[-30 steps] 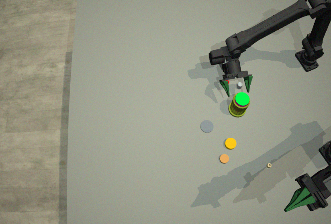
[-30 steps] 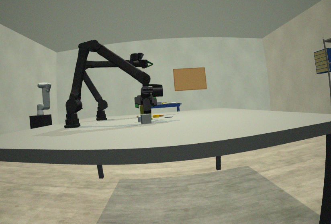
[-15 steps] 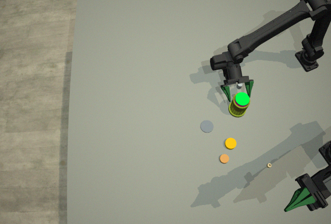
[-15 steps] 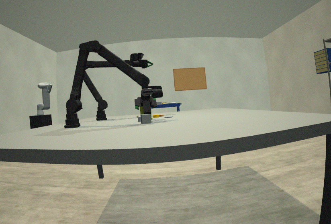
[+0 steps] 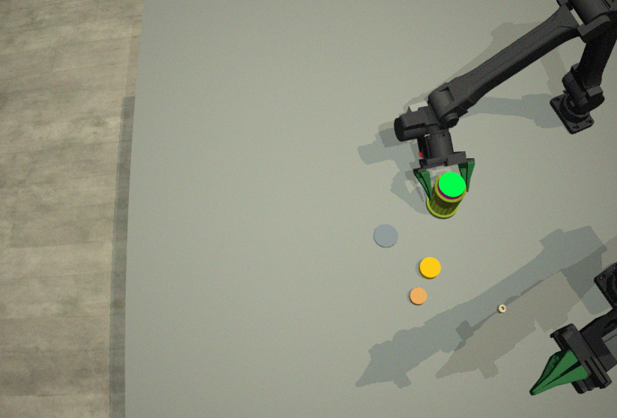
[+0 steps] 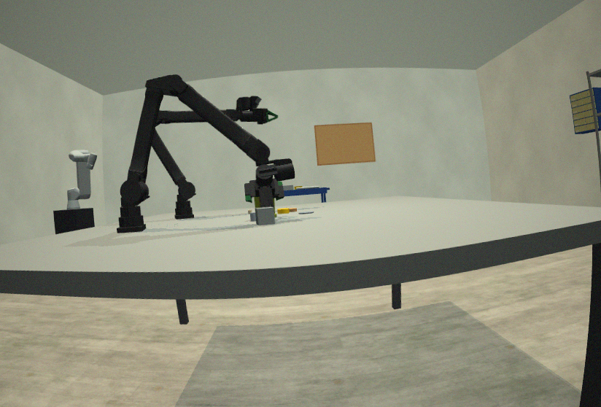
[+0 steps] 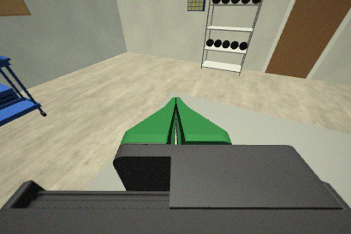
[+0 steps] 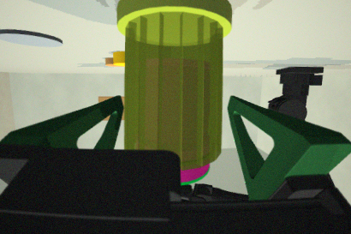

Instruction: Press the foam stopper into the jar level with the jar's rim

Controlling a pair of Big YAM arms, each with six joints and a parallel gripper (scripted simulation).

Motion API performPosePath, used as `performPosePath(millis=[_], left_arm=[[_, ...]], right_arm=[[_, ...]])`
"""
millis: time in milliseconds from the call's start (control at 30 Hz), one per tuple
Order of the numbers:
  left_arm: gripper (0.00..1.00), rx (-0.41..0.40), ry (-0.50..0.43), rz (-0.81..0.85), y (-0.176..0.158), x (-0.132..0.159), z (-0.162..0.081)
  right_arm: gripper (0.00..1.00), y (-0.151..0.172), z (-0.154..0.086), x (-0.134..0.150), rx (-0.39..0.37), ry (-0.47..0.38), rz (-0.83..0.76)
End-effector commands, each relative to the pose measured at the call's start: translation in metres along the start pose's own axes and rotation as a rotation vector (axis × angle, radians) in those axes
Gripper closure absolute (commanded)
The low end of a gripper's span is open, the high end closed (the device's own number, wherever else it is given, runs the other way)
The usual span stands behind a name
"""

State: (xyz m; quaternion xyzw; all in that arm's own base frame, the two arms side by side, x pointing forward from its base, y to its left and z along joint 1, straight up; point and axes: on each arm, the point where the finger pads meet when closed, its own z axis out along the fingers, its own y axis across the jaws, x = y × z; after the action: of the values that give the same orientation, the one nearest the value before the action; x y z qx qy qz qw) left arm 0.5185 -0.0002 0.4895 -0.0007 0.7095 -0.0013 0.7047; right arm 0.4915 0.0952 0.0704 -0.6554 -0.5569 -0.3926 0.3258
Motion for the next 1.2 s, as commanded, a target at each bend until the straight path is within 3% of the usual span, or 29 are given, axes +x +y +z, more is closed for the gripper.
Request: performPosePath(millis=[0, 33, 867, 900, 1100, 1133, 1167], left_arm=[[1.0, 0.003, -0.062, 0.012, -0.002, -0.032, 0.003], [1.0, 0.003, -0.062, 0.01, -0.002, -0.032, 0.003], [1.0, 0.004, -0.062, -0.014, -0.002, -0.031, 0.002], [1.0, 0.018, 0.011, -0.018, -0.009, -0.004, 0.007], [1.0, 0.037, -0.001, -0.041, -0.019, -0.02, 0.01], [1.0, 0.043, 0.039, -0.047, -0.023, 0.001, 0.011], [1.0, 0.047, 0.044, -0.052, -0.025, 0.001, 0.013]], right_arm=[[0.02, 0.013, -0.001, 0.009, -0.022, 0.001, -0.011], [0.36, 0.015, -0.007, 0.009, -0.036, 0.001, -0.01], [0.36, 0.008, -0.008, -0.003, -0.034, -0.005, 0.027], [0.36, 0.008, -0.008, -0.003, -0.034, -0.005, 0.027], [0.36, 0.008, -0.008, -0.003, -0.034, -0.005, 0.027], [0.36, 0.008, -0.008, -0.003, -0.034, -0.005, 0.027], [0.36, 0.008, -0.008, -0.003, -0.034, -0.005, 0.027]])
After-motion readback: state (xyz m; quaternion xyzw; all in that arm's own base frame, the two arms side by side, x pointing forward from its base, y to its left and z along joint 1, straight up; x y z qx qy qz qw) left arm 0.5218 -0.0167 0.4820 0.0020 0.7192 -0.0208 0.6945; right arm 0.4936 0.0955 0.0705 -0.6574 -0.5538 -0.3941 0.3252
